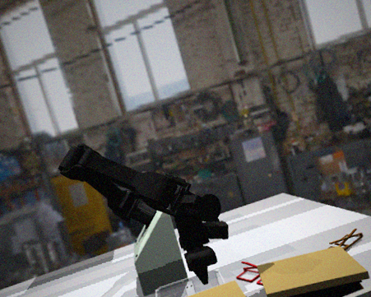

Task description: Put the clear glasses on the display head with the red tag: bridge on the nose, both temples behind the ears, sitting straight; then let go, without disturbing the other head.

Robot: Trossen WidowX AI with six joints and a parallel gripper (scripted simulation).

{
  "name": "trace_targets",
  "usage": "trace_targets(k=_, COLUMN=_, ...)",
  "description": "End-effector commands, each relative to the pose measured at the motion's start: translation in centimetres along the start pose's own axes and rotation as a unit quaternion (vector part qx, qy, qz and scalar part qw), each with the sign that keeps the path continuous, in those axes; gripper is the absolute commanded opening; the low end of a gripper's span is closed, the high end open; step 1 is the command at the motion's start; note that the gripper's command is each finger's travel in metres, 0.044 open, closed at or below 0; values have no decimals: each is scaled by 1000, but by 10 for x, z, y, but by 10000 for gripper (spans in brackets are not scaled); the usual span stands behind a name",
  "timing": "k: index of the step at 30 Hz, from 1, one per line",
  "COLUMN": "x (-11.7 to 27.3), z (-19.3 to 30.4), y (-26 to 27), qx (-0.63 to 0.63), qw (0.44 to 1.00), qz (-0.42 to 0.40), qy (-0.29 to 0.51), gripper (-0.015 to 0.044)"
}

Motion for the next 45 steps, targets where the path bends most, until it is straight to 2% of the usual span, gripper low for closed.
trace_targets(k=1, x=1, z=-1, y=-7, qx=2, qw=1000, qz=3, qy=1, gripper=0)
trace_targets(k=45, x=2, z=-6, y=-70, qx=1, qw=1000, qz=4, qy=1, gripper=0)
Point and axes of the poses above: the point midway between the two fingers, 35 mm back from their tips, its own x axis back along the fingers, its own y axis across the jaws, z = x × y, the point moved 9 cm from there along x, back along the fingers, and after that the axes turned 5 degrees about -x, right-handed, at the moved point
